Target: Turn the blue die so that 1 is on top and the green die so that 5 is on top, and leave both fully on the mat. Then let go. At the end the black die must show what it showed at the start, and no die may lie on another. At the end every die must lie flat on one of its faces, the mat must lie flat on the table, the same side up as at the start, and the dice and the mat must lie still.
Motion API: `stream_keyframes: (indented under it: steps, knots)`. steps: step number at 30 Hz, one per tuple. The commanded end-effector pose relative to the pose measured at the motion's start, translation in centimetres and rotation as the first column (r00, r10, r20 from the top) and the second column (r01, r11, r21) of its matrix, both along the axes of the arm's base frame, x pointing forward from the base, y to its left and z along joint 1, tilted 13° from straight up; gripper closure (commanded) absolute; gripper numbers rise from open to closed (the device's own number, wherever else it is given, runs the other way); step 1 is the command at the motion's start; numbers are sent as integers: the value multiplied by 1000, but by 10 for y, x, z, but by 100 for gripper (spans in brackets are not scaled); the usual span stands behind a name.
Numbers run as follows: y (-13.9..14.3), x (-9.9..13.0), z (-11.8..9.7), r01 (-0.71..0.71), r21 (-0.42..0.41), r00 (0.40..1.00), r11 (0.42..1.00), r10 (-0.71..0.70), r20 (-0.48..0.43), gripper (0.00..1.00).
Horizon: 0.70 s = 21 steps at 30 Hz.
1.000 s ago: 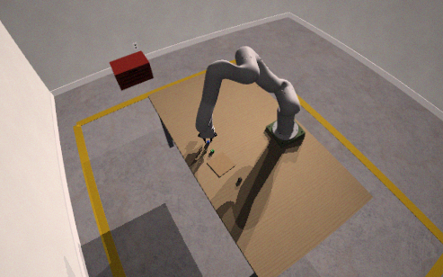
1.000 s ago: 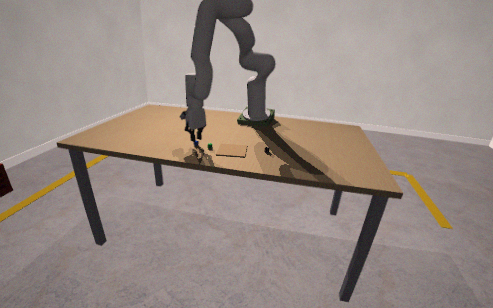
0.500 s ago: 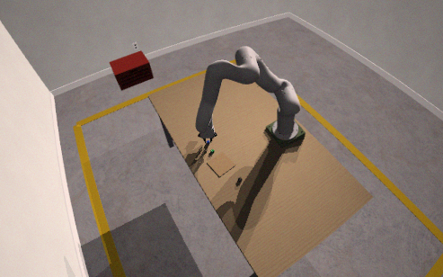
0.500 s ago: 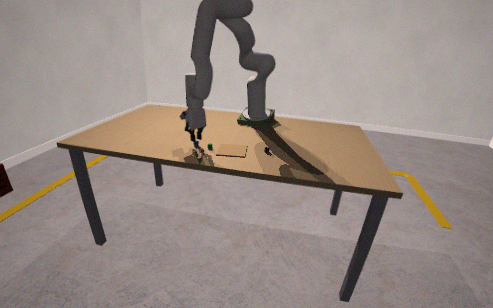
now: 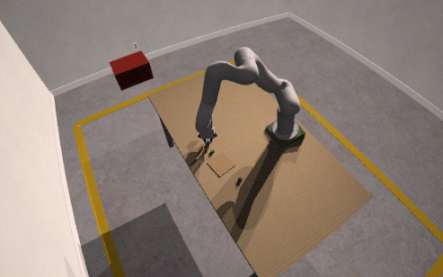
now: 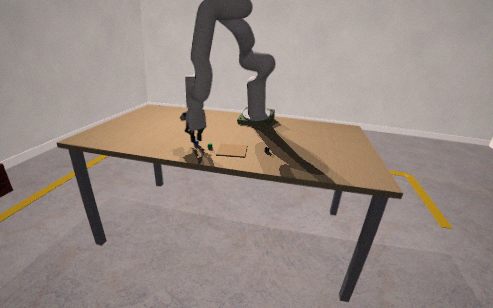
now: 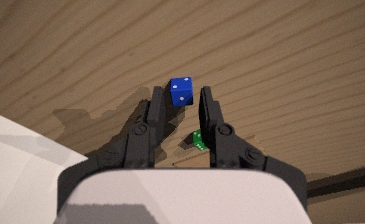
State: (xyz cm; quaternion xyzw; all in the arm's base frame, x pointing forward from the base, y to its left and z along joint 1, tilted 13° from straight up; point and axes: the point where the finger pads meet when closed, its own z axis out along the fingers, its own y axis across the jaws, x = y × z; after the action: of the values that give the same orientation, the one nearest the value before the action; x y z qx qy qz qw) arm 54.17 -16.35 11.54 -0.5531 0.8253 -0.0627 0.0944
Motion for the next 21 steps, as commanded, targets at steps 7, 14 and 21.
stream_keyframes:
  steps: [7,14,21]
  knots:
    - [0,3,-10,0,0,1000,1000,0,2,64]
    - [0,4,-15,0,0,1000,1000,0,2,64]
    - [0,5,-16,0,0,1000,1000,0,2,64]
